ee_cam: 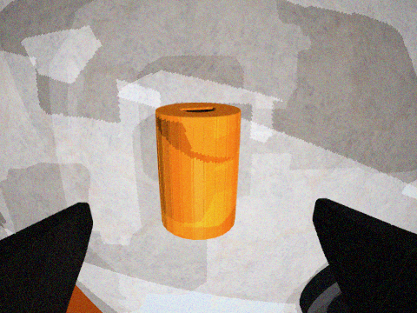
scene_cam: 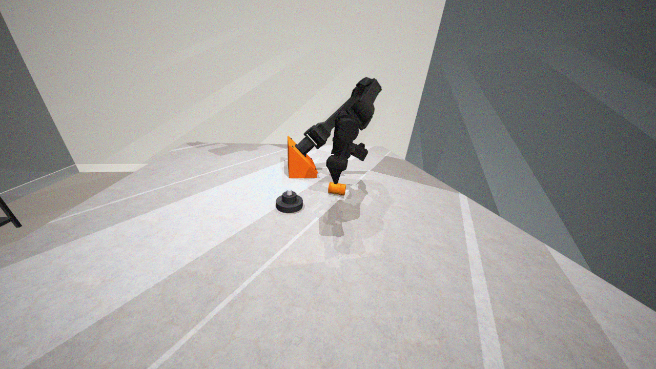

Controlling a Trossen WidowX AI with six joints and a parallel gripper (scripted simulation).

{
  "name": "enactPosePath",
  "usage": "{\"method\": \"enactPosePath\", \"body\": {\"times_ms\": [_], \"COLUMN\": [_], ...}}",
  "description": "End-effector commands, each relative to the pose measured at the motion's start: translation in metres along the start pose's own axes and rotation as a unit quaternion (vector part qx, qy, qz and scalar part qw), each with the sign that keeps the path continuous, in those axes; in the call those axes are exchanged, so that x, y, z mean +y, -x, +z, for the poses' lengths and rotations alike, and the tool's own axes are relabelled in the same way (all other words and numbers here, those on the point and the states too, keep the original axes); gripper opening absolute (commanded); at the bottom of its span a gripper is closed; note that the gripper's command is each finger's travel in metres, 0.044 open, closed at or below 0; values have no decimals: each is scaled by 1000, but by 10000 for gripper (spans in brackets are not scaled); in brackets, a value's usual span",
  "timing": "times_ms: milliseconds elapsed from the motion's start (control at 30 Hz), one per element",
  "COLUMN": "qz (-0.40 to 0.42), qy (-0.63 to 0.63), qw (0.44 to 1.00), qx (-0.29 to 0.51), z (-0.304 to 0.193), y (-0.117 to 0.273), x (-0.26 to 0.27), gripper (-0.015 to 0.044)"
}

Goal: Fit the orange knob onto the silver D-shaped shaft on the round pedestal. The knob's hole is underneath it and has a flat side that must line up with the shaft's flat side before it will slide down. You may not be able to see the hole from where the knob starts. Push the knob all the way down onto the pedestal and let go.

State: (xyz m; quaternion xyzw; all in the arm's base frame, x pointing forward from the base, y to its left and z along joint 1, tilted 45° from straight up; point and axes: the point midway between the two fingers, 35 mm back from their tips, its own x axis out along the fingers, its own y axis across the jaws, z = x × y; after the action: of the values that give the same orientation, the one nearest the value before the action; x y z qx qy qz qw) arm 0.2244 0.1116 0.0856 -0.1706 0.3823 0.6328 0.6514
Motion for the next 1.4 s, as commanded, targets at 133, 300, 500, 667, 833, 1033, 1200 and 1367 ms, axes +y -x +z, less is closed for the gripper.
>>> {"method": "enactPosePath", "body": {"times_ms": [133,300,500,667,833,1033,1200,1367], "qz": [1,1,1,1,1,2,2,2], "qy": [-2,-2,-2,-2,-2,-2,-2,-2], "qw": [1000,1000,1000,1000,1000,1000,1000,1000], "qx": [-2,-2,-2,-2,-3,-3,-3,-3], "z": [1,1,1,2,2,2,2,2], "y": [-12,-20,-30,-38,-46,-51,-51,-51], "x": [1,0,0,1,1,2,2,2], "gripper": [440,440,440,440,440,414,282,240]}}
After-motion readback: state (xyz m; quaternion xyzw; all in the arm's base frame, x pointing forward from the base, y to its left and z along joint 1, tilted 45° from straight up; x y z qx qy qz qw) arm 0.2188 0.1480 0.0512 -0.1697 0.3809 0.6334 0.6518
